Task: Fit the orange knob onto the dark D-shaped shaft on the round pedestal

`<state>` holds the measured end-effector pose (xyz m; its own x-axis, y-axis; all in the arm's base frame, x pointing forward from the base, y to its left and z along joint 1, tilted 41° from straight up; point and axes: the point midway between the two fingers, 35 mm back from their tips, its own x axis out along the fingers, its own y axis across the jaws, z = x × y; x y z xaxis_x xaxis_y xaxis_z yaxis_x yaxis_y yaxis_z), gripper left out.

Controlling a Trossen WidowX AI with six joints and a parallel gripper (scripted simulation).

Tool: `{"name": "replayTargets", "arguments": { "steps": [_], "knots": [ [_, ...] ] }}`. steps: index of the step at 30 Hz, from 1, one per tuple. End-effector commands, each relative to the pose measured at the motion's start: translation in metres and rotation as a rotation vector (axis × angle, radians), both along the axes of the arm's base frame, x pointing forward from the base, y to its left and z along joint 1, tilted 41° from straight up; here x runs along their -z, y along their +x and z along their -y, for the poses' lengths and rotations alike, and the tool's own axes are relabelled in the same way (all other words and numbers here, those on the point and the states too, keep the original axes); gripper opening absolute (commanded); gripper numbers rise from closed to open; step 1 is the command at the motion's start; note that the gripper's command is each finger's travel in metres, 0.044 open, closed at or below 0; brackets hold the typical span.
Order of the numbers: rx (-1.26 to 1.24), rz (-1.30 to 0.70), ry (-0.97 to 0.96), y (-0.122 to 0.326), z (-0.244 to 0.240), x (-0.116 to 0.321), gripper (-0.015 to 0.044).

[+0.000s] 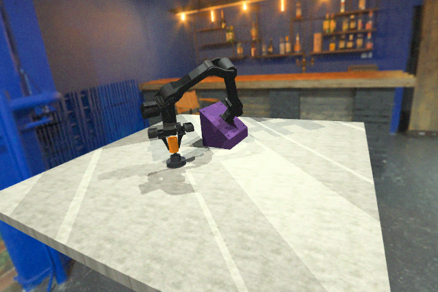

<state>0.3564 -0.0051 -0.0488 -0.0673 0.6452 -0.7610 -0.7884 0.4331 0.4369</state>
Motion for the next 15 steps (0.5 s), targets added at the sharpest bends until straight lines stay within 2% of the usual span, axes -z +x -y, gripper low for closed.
{"name": "replayTargets", "arguments": {
  "steps": [1, 15],
  "knots": [
    [-0.001, 0.008, 0.001, 0.0023, -0.0002, -0.0018, 0.0],
    [-0.001, 0.007, 0.001, -0.0014, -0.0013, -0.0002, 0.0]
  ]
}}
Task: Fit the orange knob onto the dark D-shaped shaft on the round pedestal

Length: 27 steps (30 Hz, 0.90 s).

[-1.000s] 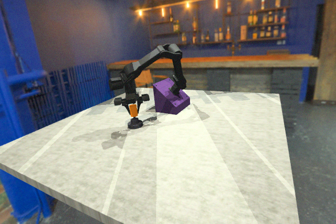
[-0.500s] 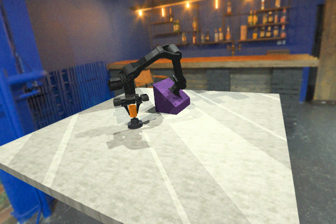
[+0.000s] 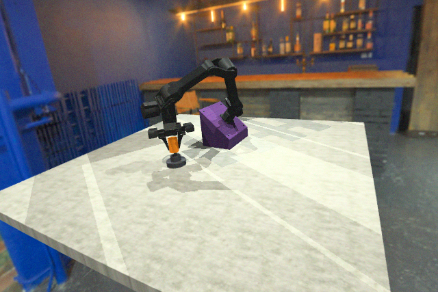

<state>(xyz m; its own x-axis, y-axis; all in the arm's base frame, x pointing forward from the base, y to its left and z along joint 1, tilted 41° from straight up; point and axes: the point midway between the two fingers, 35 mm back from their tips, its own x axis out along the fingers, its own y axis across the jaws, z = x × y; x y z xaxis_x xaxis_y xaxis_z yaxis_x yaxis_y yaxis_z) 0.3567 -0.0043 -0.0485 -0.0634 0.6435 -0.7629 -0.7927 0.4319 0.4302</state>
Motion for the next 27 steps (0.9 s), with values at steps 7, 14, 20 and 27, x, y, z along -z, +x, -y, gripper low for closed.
{"name": "replayTargets", "arguments": {
  "steps": [7, 14, 20, 27],
  "knots": [
    [0.002, 0.0, 0.003, -0.0038, 0.0012, 0.0002, 0.0],
    [0.002, 0.0, 0.003, -0.0023, 0.0021, -0.0002, 0.0],
    [0.002, 0.0, 0.003, -0.0003, 0.0018, -0.0004, 0.0],
    [0.002, 0.0, 0.003, 0.0008, 0.0006, -0.0011, 0.0]
  ]
}}
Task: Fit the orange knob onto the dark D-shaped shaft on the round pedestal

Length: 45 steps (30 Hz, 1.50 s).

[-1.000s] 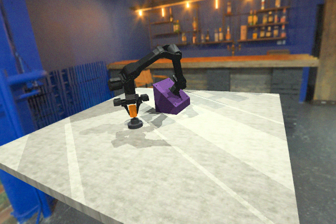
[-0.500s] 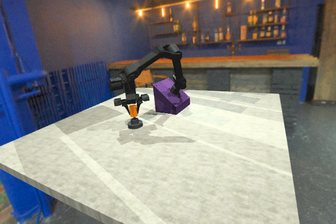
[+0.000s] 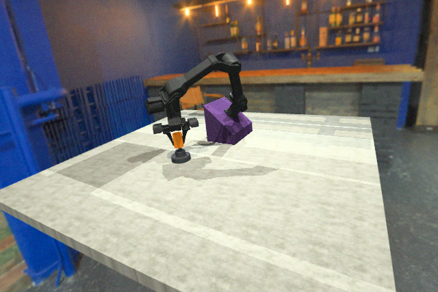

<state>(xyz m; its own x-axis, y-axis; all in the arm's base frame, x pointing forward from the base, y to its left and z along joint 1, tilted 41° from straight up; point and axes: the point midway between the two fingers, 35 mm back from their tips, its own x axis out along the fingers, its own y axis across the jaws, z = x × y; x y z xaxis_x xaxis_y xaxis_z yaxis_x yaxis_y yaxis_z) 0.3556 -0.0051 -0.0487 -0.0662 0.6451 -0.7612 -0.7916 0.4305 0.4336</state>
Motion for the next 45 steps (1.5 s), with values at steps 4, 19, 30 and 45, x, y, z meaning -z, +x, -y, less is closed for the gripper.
{"name": "replayTargets", "arguments": {
  "steps": [4, 19, 30, 45],
  "knots": [
    [0.002, 0.003, 0.001, 0.0007, -0.0005, -0.001, 0.0],
    [0.002, 0.003, 0.001, -0.0019, -0.0019, 0.0014, 0.0],
    [0.002, 0.003, 0.001, -0.0001, -0.0011, 0.0006, 0.0],
    [-0.157, 0.139, 0.015, 0.0021, 0.0015, -0.0007, 0.0]
  ]
}}
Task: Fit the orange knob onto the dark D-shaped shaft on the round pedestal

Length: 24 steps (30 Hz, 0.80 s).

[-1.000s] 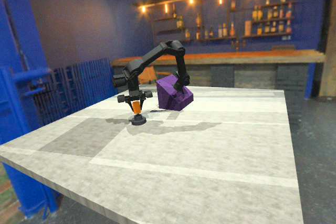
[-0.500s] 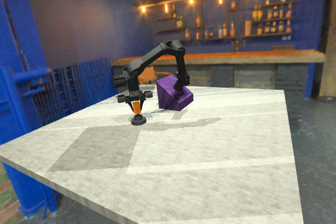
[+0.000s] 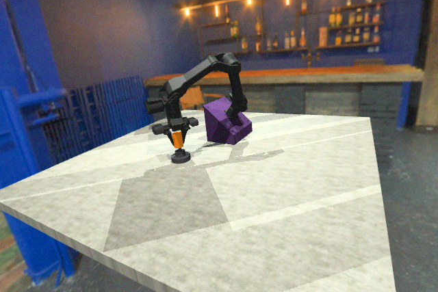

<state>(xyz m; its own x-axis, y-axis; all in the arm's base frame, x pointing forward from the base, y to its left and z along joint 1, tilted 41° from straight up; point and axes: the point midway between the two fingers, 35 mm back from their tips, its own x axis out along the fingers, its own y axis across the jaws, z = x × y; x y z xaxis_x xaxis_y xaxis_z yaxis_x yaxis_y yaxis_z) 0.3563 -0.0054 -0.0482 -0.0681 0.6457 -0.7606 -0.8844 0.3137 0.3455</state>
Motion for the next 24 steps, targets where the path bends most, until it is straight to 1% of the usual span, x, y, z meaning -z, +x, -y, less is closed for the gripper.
{"name": "replayTargets", "arguments": {
  "steps": [1, 24],
  "knots": [
    [-0.024, 0.028, 0.003, 0.0011, 0.001, -0.0001, 0.0],
    [-0.024, 0.028, 0.003, -0.0014, -0.003, 0.0022, 0.0]
  ]
}}
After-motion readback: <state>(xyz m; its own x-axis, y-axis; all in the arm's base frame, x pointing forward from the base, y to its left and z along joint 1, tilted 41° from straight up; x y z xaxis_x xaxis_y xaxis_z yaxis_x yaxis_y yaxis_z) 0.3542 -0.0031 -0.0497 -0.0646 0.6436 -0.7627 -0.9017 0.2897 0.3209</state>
